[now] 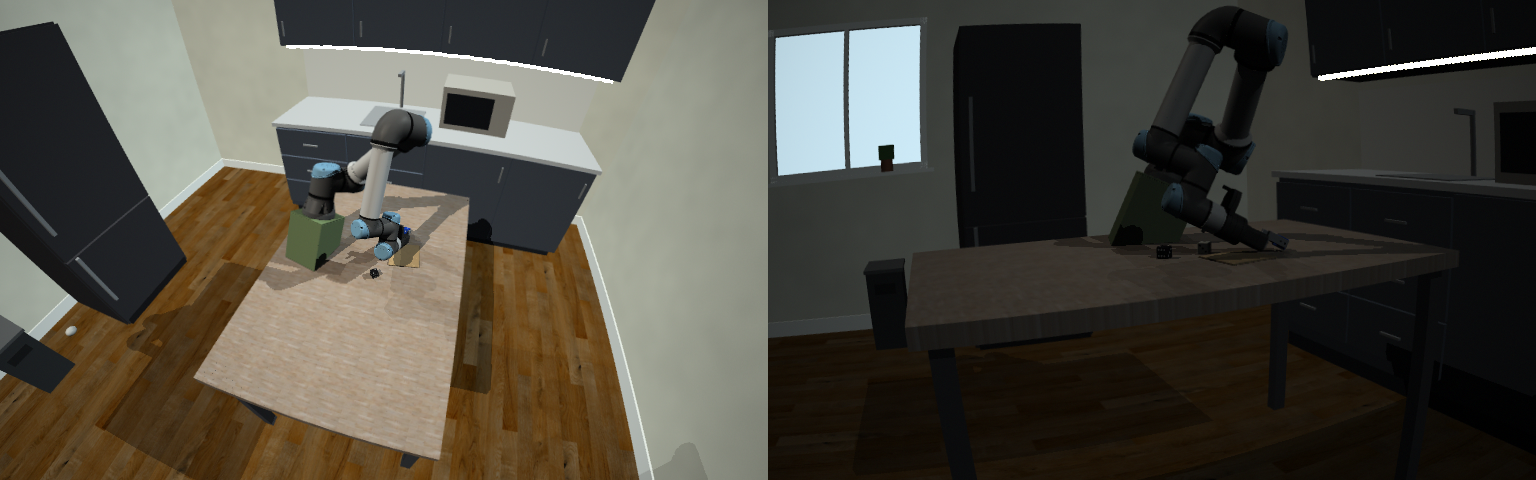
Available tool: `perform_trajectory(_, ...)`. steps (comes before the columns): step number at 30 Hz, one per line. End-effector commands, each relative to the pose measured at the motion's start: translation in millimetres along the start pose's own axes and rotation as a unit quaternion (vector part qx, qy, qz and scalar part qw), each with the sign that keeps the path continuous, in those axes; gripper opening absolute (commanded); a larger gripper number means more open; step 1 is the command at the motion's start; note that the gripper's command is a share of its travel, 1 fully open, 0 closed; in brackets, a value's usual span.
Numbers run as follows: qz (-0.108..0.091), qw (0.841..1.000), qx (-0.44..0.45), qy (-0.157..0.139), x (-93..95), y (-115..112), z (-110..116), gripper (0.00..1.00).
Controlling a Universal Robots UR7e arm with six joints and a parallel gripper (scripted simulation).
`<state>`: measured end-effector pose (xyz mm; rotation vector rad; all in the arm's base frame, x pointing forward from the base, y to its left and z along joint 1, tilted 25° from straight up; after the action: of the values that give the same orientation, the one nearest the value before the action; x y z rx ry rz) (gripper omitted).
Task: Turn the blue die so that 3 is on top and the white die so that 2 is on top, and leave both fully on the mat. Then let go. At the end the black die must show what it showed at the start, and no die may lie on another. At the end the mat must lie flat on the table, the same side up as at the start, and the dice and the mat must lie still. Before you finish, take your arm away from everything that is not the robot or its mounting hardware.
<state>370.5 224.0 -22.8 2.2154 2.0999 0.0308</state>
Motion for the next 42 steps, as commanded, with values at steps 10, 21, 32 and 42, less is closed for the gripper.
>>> perform_trajectory(10, 0.0, 1.0, -0.001, 0.0, 0.5, 0.9, 1.3, 0.57)
perform_trajectory(21, 0.0, 1.0, -0.001, 0.0, 0.5, 0.9, 1.3, 0.57)
perform_trajectory(32, 0.0, 1.0, -0.001, 0.0, 0.5, 0.9, 1.3, 0.57)
perform_trajectory(42, 0.0, 1.0, -0.001, 0.0, 0.5, 0.9, 1.3, 0.75)
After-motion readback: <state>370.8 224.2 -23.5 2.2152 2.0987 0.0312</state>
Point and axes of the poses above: the point where the finger pads meet when closed, its own x axis out along the fingers, its own y axis across the jaws, z = x × y, the point moved 1 cm from there along -x, back along the fingers, and after that the axes turned 2 degrees about -x, right-handed, at the moved point
